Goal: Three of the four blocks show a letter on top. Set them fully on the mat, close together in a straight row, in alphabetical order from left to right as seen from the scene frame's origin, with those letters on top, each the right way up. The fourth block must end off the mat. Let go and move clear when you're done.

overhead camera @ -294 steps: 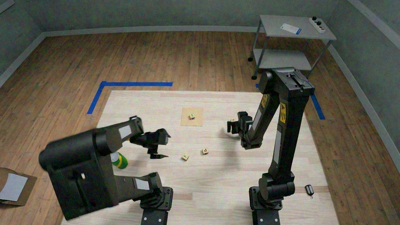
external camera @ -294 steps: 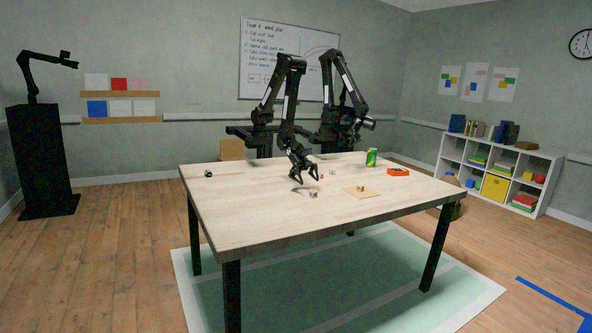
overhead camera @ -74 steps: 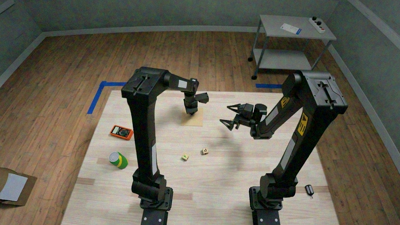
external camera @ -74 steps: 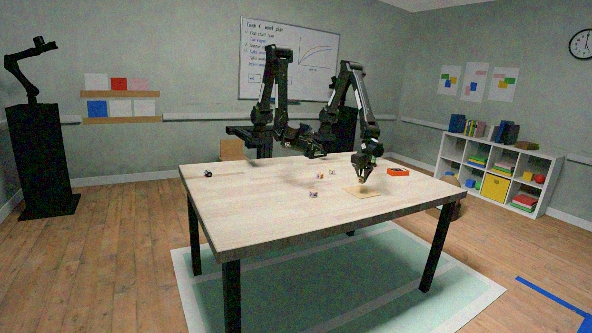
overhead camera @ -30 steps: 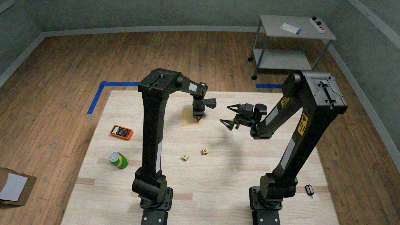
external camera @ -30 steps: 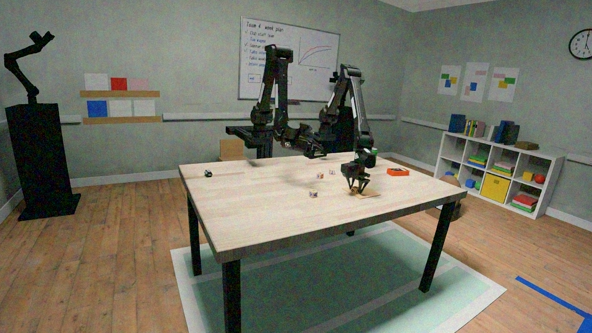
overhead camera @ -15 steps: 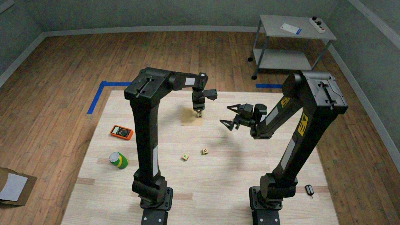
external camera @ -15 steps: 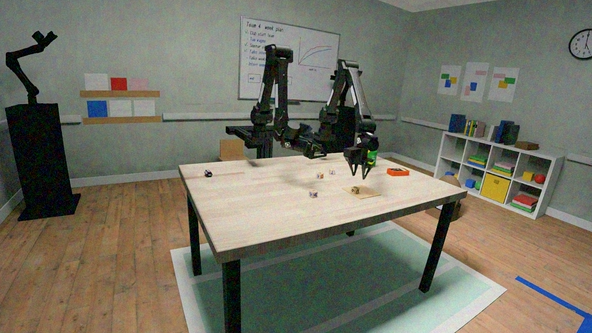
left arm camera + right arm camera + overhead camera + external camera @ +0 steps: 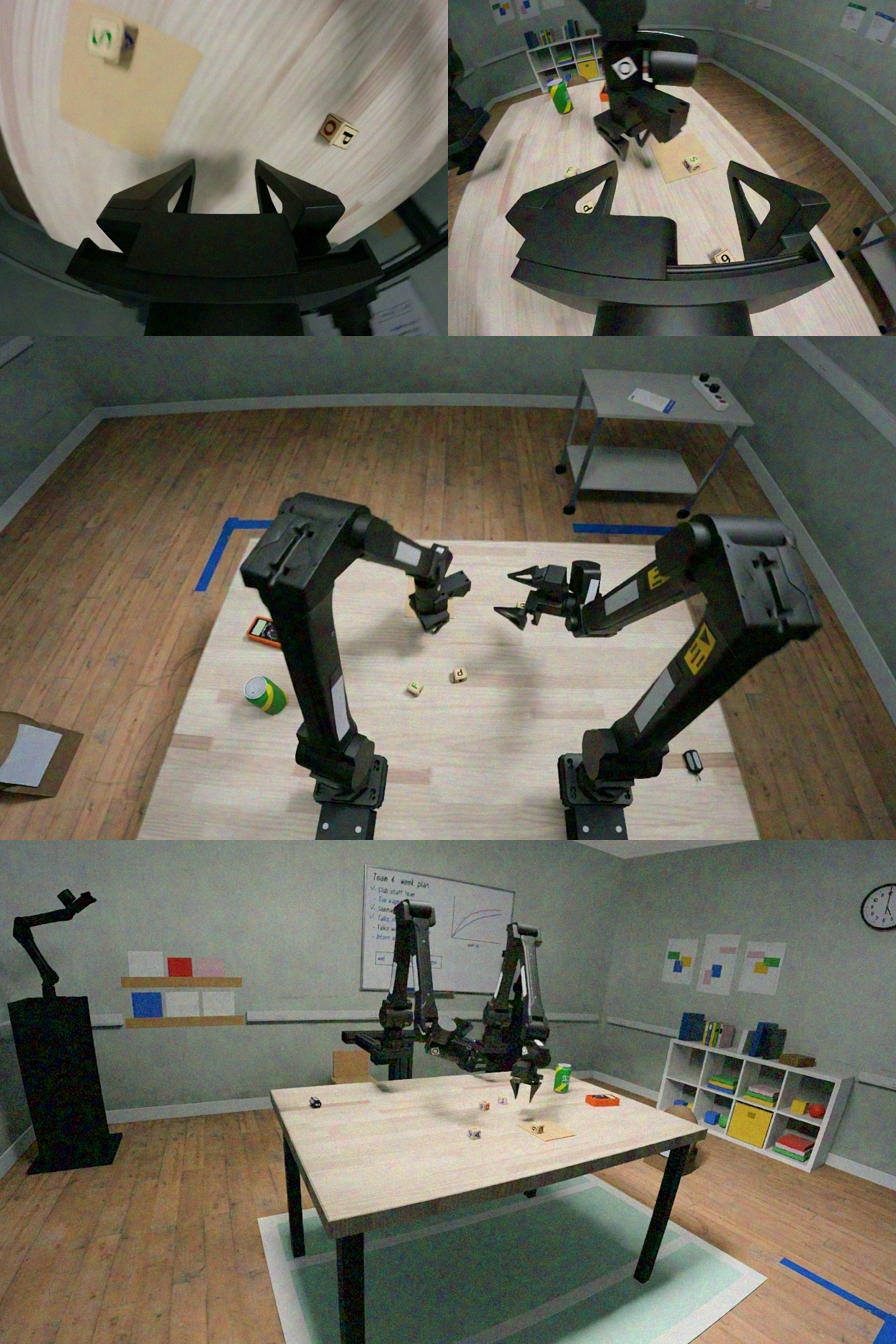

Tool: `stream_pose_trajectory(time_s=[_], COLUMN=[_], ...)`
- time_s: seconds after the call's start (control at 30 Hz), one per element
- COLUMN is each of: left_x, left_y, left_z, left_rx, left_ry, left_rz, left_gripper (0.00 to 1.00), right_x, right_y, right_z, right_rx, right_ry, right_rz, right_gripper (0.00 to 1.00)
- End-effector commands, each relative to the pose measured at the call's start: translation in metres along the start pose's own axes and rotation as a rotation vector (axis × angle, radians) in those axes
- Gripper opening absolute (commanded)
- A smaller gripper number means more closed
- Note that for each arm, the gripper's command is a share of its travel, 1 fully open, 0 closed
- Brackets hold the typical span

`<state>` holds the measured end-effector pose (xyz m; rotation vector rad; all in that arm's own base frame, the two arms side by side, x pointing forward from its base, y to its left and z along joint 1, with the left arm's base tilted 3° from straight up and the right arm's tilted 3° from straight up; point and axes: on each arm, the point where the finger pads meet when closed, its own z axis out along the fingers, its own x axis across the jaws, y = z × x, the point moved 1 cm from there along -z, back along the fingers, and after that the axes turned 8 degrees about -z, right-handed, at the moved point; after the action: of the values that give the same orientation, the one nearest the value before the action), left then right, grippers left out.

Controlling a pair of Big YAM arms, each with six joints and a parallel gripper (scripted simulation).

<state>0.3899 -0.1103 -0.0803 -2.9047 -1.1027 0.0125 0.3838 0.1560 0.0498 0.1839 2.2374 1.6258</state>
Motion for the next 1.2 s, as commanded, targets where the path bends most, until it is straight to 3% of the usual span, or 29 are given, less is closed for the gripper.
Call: stream_pose_trajectory(time_s=[0.0,0.3,0.57,0.97,1.17], left_x=[-0.027,-0.073,-0.091,-0.094,-0.087], left_y=[-0.018,-0.083,-0.108,-0.111,-0.108], left_z=[-0.011,0.005,0.010,0.015,0.036], left_rx=[-0.085,-0.085,-0.082,-0.074,-0.070], left_ry=[0.049,0.034,0.029,0.027,0.027], left_rz=[-0.232,-0.461,-0.520,-0.521,-0.526], left_gripper=[0.54,0.54,0.54,0.54,0.54], right_x=[-0.005,0.014,0.030,0.053,0.077], right_y=[0.016,0.031,0.045,0.075,0.089], right_z=[-0.008,-0.018,-0.030,-0.051,-0.064], right_rx=[0.037,0.066,0.085,0.099,0.102], right_ry=[0.042,0.108,0.159,0.239,0.287], right_rz=[-0.082,-0.095,-0.109,-0.147,-0.133], right_gripper=[1.00,1.00,1.00,1.00,1.00])
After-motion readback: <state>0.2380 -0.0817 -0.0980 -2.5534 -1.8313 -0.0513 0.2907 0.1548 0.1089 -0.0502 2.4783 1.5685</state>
